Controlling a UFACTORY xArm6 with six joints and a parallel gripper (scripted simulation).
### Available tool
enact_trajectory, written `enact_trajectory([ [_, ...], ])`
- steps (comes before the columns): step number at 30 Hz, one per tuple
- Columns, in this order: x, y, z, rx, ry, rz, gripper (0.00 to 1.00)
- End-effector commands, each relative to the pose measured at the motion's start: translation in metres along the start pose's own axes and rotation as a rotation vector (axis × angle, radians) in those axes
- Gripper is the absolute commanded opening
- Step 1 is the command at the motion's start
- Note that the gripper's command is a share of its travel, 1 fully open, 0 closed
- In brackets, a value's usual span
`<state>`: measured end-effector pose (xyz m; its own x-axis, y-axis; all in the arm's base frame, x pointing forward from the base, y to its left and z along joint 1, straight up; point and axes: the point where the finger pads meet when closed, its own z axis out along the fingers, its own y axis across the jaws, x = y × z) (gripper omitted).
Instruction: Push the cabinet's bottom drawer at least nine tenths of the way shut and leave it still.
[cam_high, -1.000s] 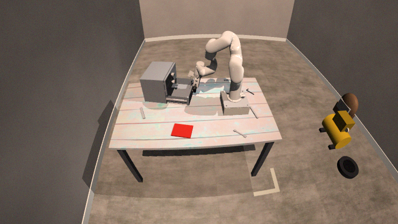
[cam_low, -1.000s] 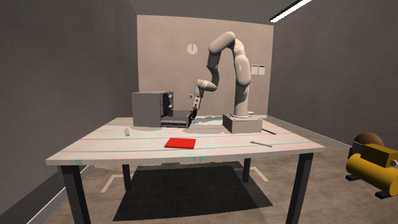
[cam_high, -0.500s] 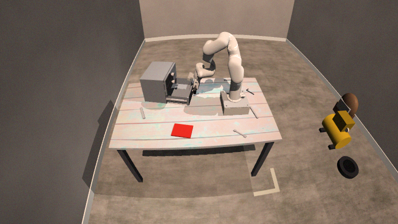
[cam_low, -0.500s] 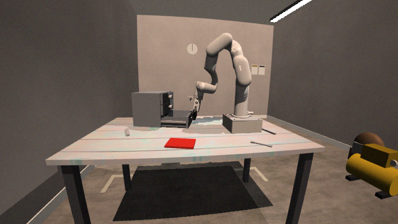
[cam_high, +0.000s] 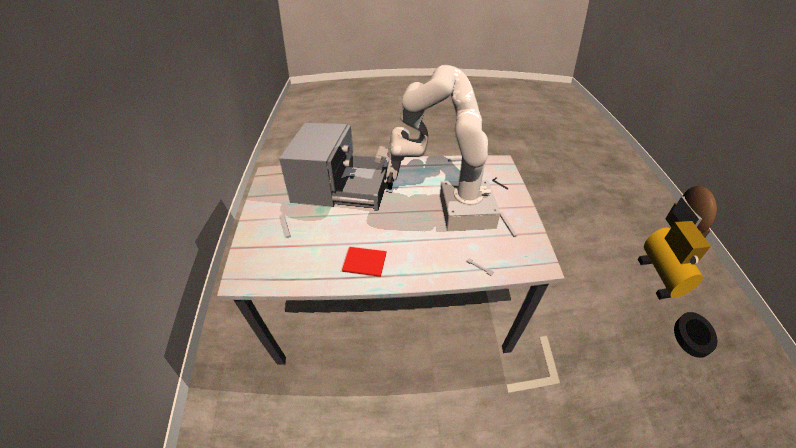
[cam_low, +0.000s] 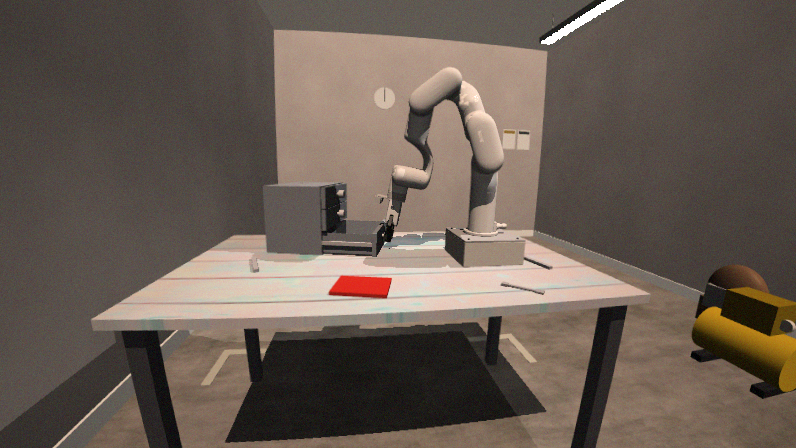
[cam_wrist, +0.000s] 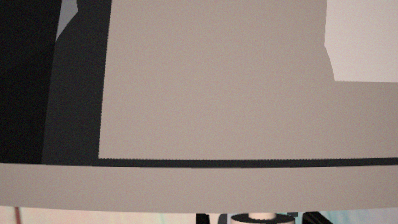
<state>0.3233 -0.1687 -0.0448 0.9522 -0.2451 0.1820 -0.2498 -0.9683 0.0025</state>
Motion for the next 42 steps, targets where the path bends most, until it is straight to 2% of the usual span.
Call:
enact_trajectory([
  [1, 0.0011, 0.0003, 0.0000, 0.002, 0.019, -0.001, 0.60],
  [13, 0.0011, 0.0003, 0.0000, 0.002, 0.019, -0.001, 0.60],
  [14, 0.0011, 0.0003, 0.0000, 0.002, 0.019, -0.001, 0.00],
  [42, 0.0011, 0.0003, 0.0000, 0.002, 0.019, -0.001, 0.00],
])
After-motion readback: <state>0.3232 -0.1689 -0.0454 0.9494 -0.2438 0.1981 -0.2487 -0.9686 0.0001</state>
